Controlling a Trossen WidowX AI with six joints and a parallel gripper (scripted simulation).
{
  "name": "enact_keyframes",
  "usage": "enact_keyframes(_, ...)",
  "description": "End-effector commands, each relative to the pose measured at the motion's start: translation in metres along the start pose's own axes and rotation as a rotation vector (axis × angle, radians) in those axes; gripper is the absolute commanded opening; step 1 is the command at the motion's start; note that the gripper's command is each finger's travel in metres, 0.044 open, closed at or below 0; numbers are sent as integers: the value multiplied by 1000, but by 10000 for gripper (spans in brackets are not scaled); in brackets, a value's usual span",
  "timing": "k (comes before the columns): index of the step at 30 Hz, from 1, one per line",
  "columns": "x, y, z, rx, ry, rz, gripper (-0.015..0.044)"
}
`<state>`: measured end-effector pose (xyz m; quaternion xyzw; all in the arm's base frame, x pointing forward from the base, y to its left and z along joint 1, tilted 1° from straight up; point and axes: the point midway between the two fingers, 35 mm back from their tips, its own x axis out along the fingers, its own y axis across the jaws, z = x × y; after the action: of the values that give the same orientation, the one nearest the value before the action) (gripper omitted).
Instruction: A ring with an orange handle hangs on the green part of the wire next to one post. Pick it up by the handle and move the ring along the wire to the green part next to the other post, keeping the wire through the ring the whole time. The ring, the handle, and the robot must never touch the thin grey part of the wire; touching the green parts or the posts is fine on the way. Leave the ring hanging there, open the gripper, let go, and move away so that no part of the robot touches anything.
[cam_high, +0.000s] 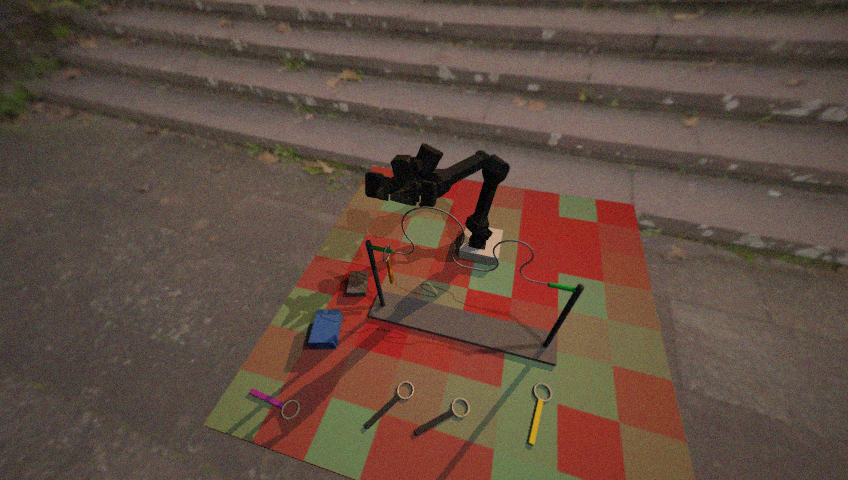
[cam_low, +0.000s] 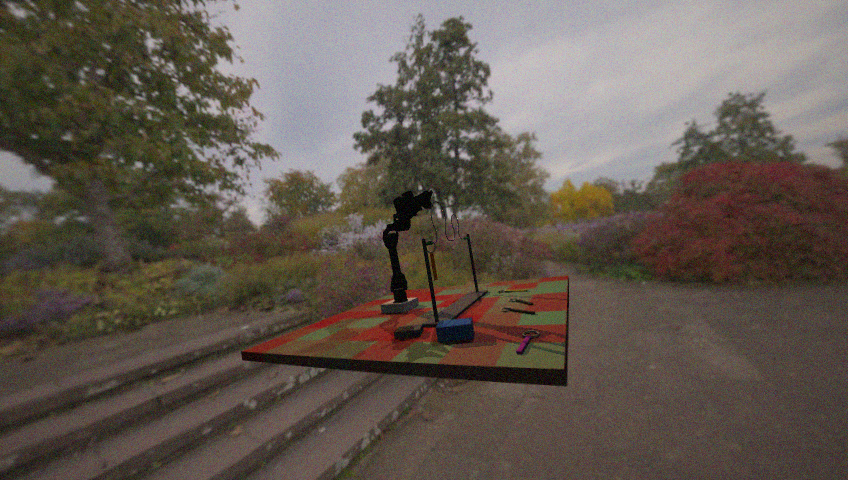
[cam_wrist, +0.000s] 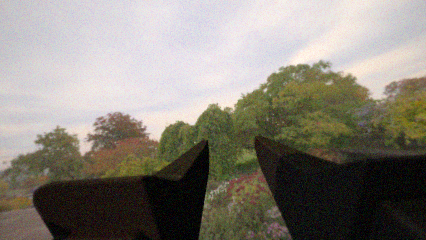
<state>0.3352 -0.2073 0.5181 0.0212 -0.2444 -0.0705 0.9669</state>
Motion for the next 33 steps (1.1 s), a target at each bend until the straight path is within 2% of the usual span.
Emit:
enact_keyframes(1,-11,-33,-28,-33,52,-53,160)
enact_keyframes(12,-55,-100,-101,-120,174,-108,160)
enact_keyframes(20,-76,-129,-122,-169,200,-205,160)
enact_keyframes(24,-89,-135,-143,-178,233,-189,160)
enact_keyframes(33,-143,-139,-208,-211,329,-82,160)
